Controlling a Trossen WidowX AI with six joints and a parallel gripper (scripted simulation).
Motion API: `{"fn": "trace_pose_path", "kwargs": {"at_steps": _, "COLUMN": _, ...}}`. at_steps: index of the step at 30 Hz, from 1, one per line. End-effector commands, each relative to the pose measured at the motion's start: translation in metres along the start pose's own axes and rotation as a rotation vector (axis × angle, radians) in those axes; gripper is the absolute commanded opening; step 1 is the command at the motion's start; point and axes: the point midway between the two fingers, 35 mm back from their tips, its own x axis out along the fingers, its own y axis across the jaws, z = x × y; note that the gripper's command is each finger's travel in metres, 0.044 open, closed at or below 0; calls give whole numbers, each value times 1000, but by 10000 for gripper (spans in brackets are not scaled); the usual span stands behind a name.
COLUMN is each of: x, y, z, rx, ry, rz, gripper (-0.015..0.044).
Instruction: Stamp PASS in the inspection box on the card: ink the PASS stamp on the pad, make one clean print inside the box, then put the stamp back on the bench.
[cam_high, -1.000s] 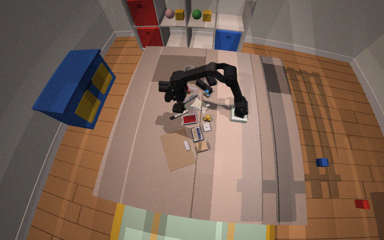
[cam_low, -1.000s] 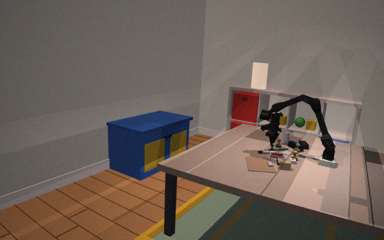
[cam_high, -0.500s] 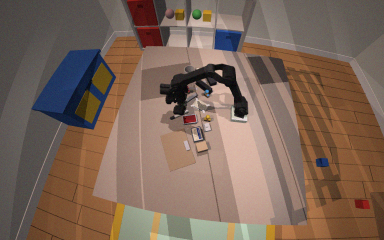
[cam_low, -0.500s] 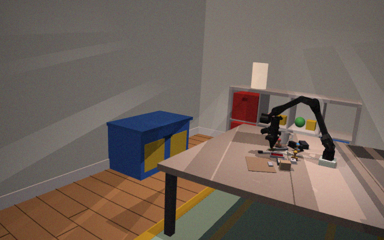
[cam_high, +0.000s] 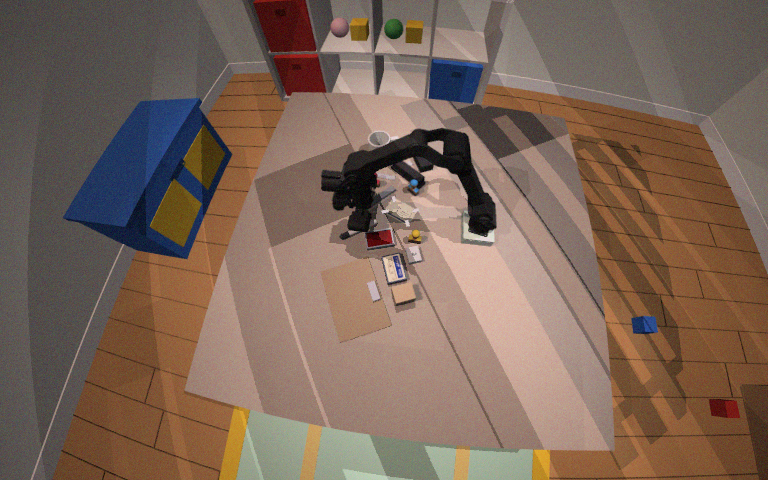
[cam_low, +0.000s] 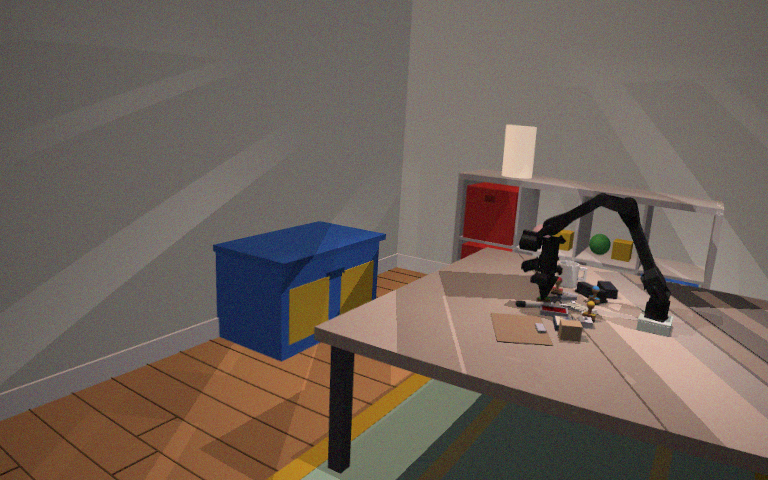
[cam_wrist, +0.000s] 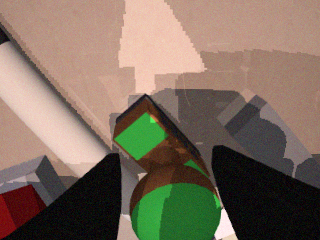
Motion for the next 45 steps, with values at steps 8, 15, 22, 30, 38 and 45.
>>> {"fn": "trace_pose_path", "kwargs": {"at_steps": 8, "x": 0, "y": 0, "z": 0, "rx": 0, "ry": 0, "rz": 0, "gripper": 116}}
{"fn": "trace_pose_path", "kwargs": {"at_steps": 15, "x": -1, "y": 0, "z": 0, "rx": 0, "ry": 0, "rz": 0, "gripper": 30}}
{"fn": "trace_pose_path", "kwargs": {"at_steps": 22, "x": -4, "y": 0, "z": 0, "rx": 0, "ry": 0, "rz": 0, "gripper": 0}}
{"fn": "trace_pose_path", "kwargs": {"at_steps": 30, "x": -8, "y": 0, "z": 1, "rx": 0, "ry": 0, "rz": 0, "gripper": 0}}
{"fn": "trace_pose_path", "kwargs": {"at_steps": 38, "x": -12, "y": 0, "z": 1, "rx": 0, "ry": 0, "rz": 0, "gripper": 0}}
{"fn": "trace_pose_path", "kwargs": {"at_steps": 45, "x": -15, "y": 0, "z": 1, "rx": 0, "ry": 0, "rz": 0, "gripper": 0}}
